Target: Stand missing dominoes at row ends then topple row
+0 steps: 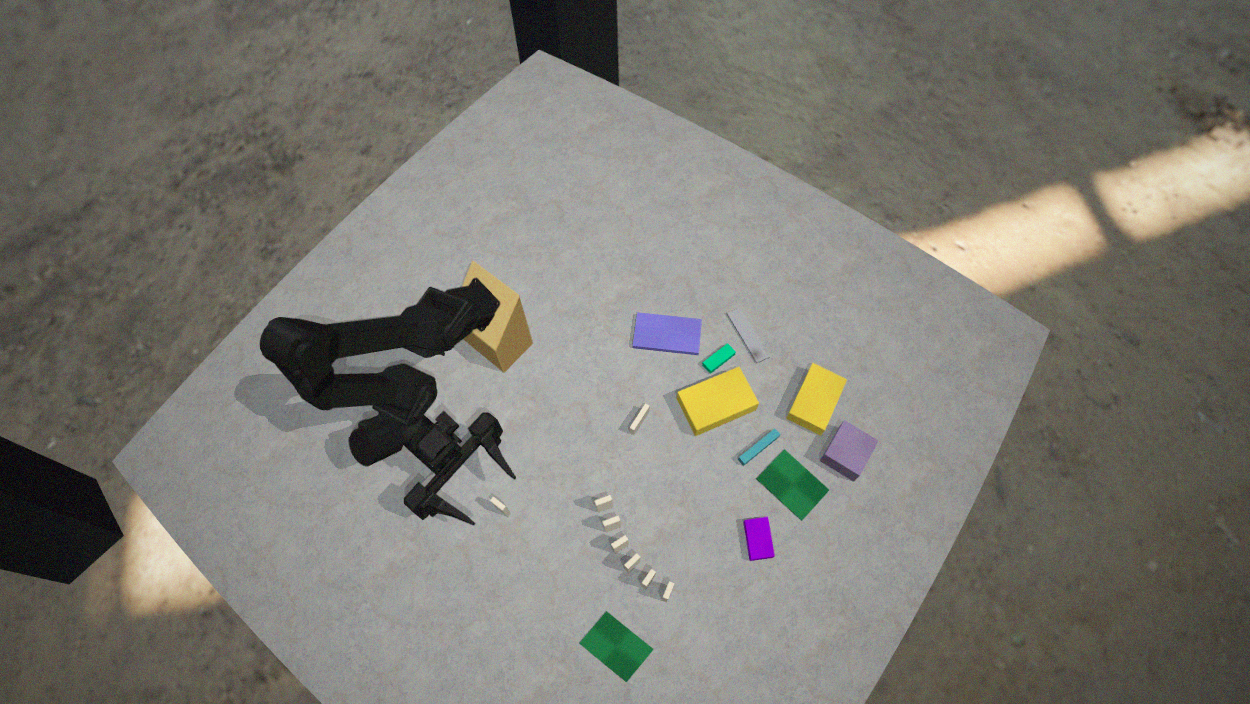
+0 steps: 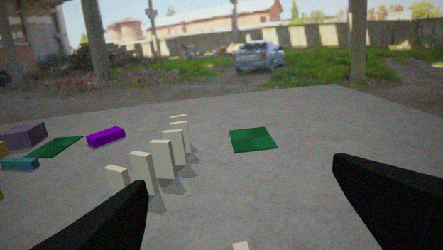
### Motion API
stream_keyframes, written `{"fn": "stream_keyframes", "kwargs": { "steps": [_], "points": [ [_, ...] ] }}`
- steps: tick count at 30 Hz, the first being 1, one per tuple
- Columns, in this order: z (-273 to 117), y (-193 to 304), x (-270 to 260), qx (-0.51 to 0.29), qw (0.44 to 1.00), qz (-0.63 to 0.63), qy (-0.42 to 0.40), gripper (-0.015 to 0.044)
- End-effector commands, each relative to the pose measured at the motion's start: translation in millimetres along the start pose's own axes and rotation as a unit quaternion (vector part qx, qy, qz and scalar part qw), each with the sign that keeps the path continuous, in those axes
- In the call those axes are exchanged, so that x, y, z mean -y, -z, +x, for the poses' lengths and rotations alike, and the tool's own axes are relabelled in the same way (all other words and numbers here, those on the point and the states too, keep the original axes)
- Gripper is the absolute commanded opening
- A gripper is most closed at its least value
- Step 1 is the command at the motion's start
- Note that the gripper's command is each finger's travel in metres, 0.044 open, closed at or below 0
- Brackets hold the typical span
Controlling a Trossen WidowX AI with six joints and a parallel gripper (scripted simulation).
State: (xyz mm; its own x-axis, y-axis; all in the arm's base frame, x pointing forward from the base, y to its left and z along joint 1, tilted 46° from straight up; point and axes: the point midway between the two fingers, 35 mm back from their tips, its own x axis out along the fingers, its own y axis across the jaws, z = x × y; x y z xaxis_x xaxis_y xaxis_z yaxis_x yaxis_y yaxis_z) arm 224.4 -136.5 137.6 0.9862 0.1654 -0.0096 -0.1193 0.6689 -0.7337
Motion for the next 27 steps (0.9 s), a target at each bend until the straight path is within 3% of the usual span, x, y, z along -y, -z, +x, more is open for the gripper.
{"fn": "stream_keyframes", "kwargs": {
  "steps": [1,3,11,19,20,27],
  "points": [
    [2.2,-6.4,-0.2,-0.001,1.0,-0.003,0.001,0.044],
    [11.3,-10.8,6.0,0.004,1.0,-0.021,-0.001,0.044],
    [68.4,-6.5,16.6,-0.052,0.97,0.236,-0.016,0.044],
    [134.7,-35.6,-5.5,-0.192,0.833,0.519,-0.02,0.044],
    [142.8,-51.2,-6.0,-0.179,0.833,0.523,-0.029,0.044],
    [144.6,-44.2,-19.5,-0.274,0.753,0.598,0.025,0.044]
  ]
}}
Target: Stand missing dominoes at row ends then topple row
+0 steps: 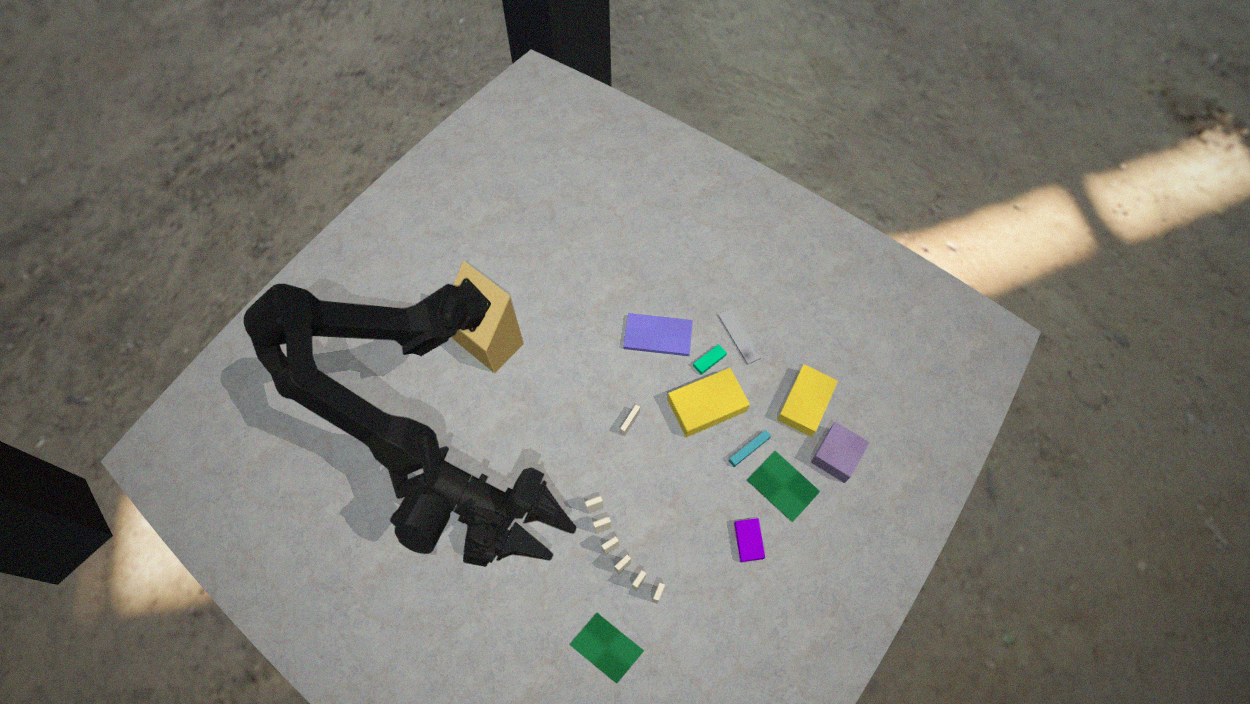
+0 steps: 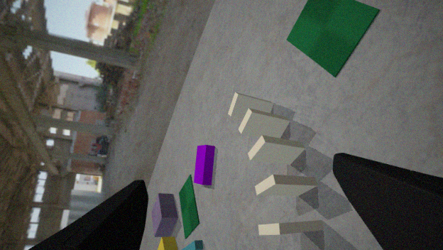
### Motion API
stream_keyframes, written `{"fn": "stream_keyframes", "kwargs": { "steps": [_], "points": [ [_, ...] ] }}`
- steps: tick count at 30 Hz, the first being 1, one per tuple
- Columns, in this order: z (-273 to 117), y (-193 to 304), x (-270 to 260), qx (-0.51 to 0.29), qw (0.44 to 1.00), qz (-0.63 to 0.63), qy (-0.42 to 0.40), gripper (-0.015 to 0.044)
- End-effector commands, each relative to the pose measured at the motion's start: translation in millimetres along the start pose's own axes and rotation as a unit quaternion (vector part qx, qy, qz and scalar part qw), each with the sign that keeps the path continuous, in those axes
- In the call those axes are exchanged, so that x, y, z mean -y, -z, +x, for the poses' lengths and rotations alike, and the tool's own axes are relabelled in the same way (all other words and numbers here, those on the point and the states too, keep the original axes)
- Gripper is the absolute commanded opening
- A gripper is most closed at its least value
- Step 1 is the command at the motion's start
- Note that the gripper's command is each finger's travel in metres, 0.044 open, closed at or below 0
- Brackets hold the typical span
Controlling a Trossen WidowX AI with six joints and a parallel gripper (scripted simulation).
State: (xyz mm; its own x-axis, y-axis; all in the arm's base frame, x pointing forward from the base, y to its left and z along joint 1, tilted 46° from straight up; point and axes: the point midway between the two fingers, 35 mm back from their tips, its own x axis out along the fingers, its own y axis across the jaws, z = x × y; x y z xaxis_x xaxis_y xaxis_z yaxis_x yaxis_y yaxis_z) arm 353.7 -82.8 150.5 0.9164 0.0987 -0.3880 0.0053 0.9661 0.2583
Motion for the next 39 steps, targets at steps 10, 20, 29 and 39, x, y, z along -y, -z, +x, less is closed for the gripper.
{"fn": "stream_keyframes", "kwargs": {
  "steps": [10,20,29,39],
  "points": [
    [-49.1,42.4,9.8,-0.125,0.846,0.296,0.426,0.044],
    [-106.9,23.8,12.2,-0.06,0.767,0.259,0.584,0.044],
    [-107.3,24.4,12.1,-0.06,0.767,0.259,0.584,0.044],
    [-99.0,30.7,29.8,-0.061,0.767,0.26,0.583,0.044]
  ]
}}
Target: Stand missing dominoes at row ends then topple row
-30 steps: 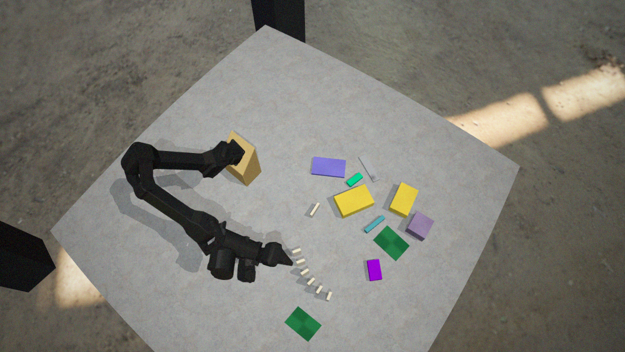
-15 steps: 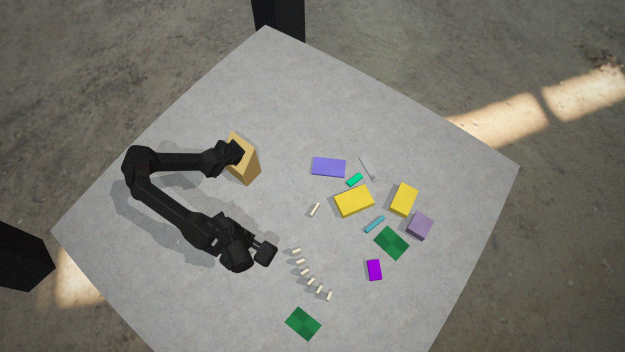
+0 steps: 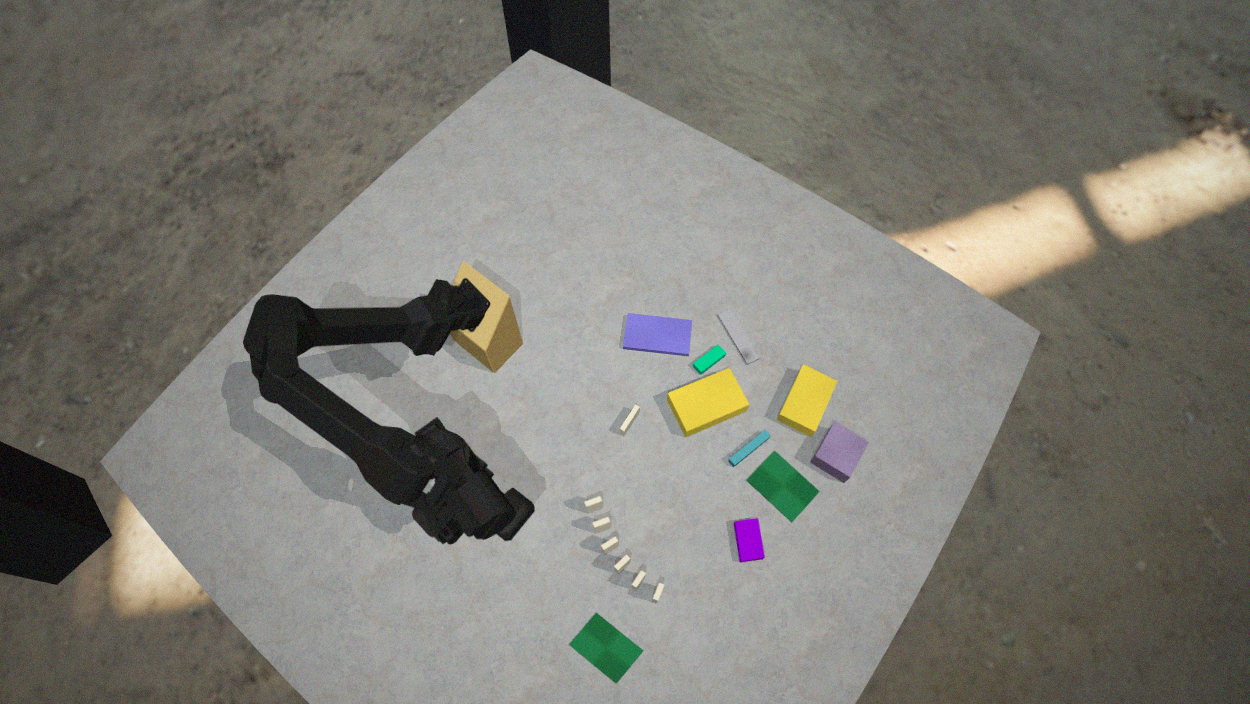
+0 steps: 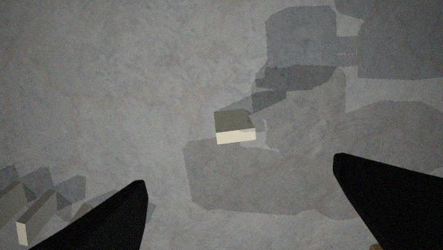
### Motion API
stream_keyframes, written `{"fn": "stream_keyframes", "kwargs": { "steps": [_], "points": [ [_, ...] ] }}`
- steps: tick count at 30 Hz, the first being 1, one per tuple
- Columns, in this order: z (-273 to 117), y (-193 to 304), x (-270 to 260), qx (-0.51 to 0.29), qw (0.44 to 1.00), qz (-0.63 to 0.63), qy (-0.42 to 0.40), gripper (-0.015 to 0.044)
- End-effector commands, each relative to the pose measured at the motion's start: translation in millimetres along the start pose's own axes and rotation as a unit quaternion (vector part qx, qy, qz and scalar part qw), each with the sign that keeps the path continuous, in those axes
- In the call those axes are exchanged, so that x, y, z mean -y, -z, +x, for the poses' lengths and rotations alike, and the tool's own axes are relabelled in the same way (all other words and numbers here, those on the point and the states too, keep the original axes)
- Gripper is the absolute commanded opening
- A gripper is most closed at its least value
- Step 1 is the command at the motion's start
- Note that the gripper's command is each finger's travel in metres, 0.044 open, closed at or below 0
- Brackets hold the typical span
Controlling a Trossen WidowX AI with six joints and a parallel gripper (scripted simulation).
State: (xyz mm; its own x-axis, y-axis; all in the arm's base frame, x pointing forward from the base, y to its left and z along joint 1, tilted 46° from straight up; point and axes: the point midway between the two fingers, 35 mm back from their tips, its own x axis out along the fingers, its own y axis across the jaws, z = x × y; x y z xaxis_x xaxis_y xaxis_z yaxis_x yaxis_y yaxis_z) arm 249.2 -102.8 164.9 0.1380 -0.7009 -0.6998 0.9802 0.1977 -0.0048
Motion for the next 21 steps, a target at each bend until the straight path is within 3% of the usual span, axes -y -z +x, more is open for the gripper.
{"fn": "stream_keyframes", "kwargs": {
  "steps": [1,6,21],
  "points": [
    [24.0,-0.2,0.6,0.003,1.0,-0.004,0.008,0.044],
    [58.7,-1.7,3.5,0.006,1.0,-0.004,0.008,0.044],
    [72.9,-0.7,3.8,0.006,1.0,-0.004,0.008,0.044]
  ]
}}
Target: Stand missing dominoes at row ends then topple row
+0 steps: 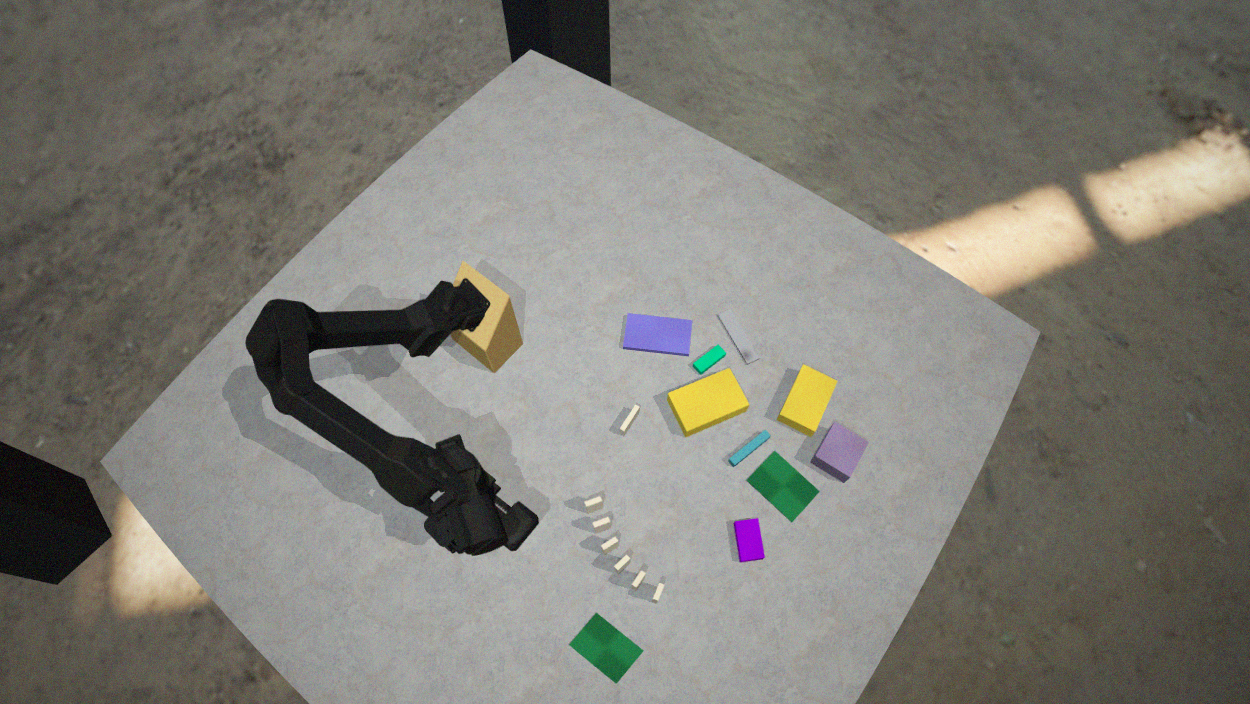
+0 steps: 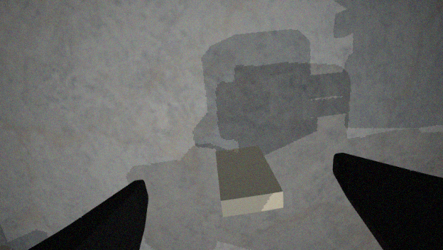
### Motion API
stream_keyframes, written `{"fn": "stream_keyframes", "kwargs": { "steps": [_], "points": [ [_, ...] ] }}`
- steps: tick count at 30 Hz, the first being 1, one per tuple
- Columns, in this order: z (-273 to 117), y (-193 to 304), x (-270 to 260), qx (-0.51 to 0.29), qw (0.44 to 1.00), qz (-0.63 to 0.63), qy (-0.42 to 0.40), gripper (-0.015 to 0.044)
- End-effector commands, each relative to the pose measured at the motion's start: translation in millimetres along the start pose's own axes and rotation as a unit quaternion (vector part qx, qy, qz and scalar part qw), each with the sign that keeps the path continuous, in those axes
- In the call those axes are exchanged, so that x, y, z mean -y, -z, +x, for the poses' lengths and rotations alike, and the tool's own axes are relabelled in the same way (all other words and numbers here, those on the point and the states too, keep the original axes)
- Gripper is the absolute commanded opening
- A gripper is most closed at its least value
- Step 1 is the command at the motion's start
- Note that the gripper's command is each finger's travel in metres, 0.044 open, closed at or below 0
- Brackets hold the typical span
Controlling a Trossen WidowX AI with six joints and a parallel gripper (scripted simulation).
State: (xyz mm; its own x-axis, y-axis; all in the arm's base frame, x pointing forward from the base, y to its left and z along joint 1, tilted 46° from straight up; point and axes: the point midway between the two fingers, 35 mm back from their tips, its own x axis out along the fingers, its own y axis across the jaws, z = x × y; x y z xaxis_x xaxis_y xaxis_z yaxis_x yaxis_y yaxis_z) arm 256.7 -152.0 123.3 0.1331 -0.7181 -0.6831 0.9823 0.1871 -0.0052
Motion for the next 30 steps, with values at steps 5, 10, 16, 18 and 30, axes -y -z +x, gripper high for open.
{"fn": "stream_keyframes", "kwargs": {
  "steps": [5,10,16,18,30],
  "points": [
    [10.3,4.5,1.7,-0.005,1.0,-0.008,0.004,0.0414],
    [10.3,4.5,1.7,-0.005,1.0,-0.008,0.004,0.0282],
    [10.3,4.5,1.7,-0.005,1.0,-0.008,0.004,0.0125],
    [10.3,4.5,1.7,-0.005,1.0,-0.008,0.004,0.0107],
    [-25.3,7.2,-6.9,-0.014,1.0,-0.005,0.004,0.0107]
  ]
}}
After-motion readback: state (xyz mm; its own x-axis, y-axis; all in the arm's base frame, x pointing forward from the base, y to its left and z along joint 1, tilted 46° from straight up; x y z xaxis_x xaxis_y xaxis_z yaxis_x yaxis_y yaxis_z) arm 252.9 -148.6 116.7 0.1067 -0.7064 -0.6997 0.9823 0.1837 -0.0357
